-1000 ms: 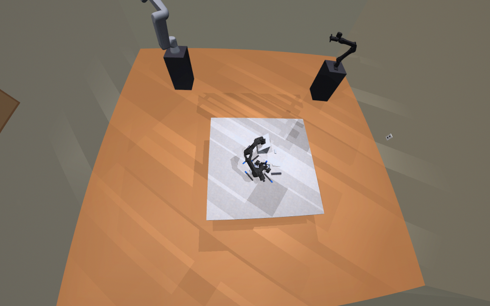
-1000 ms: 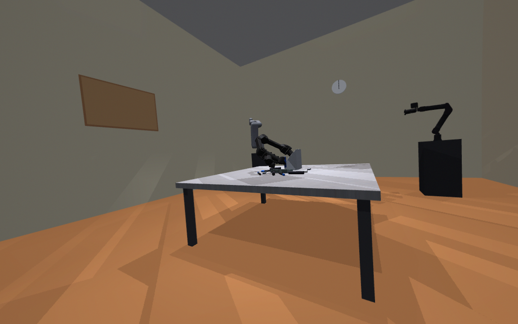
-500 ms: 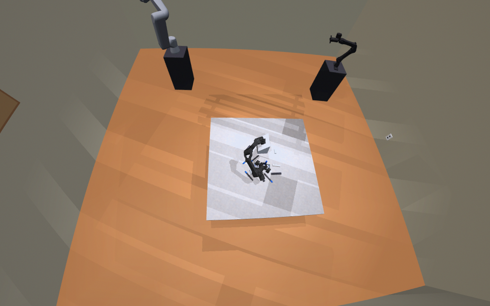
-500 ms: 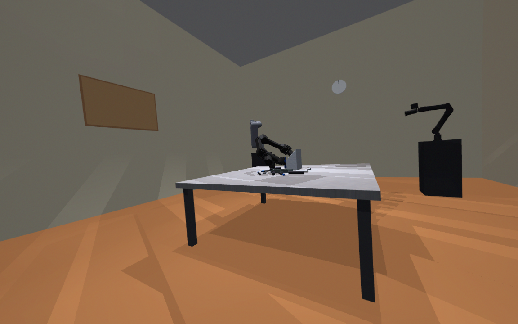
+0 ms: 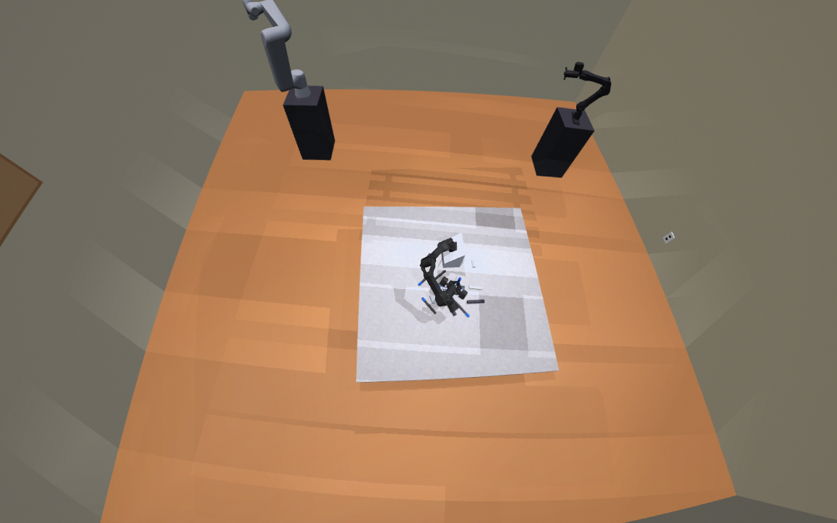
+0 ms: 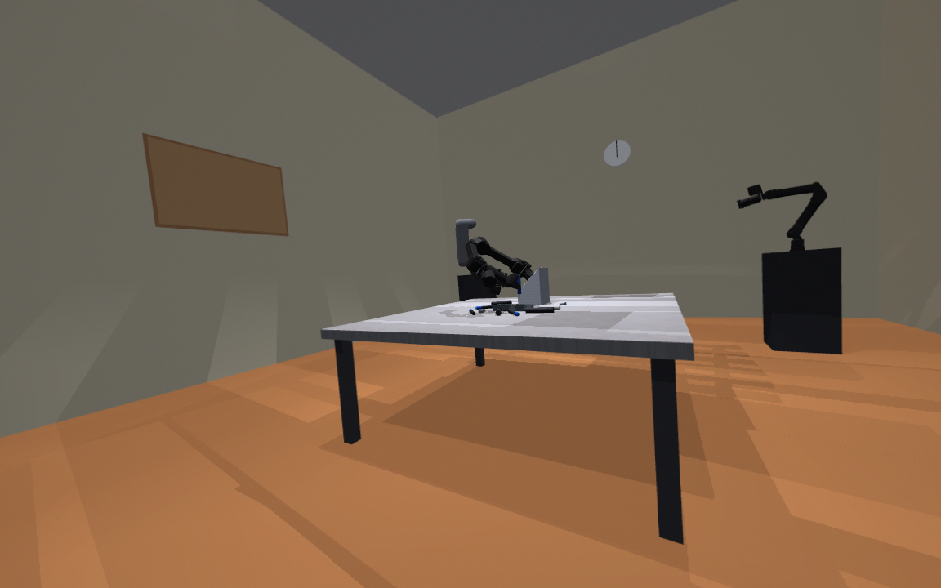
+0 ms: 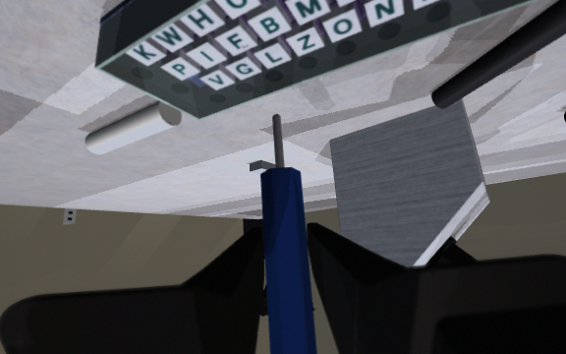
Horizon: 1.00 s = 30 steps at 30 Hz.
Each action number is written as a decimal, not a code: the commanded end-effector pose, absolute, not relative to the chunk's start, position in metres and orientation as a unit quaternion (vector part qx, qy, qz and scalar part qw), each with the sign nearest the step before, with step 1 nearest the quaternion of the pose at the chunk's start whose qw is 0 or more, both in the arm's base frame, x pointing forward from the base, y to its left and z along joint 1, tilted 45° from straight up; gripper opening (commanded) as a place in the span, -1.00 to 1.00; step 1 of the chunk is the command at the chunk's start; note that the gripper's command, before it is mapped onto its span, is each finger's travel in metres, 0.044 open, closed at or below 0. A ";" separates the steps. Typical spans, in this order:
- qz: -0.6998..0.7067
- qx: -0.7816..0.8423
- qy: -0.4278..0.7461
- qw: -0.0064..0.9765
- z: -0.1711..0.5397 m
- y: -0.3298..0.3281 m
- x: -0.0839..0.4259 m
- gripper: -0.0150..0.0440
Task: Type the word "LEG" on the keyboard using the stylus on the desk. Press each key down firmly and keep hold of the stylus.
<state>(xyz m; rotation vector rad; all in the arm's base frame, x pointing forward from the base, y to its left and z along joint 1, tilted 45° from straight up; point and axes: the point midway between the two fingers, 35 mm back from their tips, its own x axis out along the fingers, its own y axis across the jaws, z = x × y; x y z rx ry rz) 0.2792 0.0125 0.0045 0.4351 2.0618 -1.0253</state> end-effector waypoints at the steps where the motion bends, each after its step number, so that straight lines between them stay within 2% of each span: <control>1: -0.406 0.189 0.803 0.392 0.006 0.011 0.280 -0.25; 12: -0.413 0.325 0.736 0.426 0.029 0.005 0.292 -0.49; 19: -0.410 0.399 0.693 0.439 0.044 0.001 0.299 -0.49; 30: -0.410 0.401 0.692 0.439 0.045 0.001 0.299 -0.49</control>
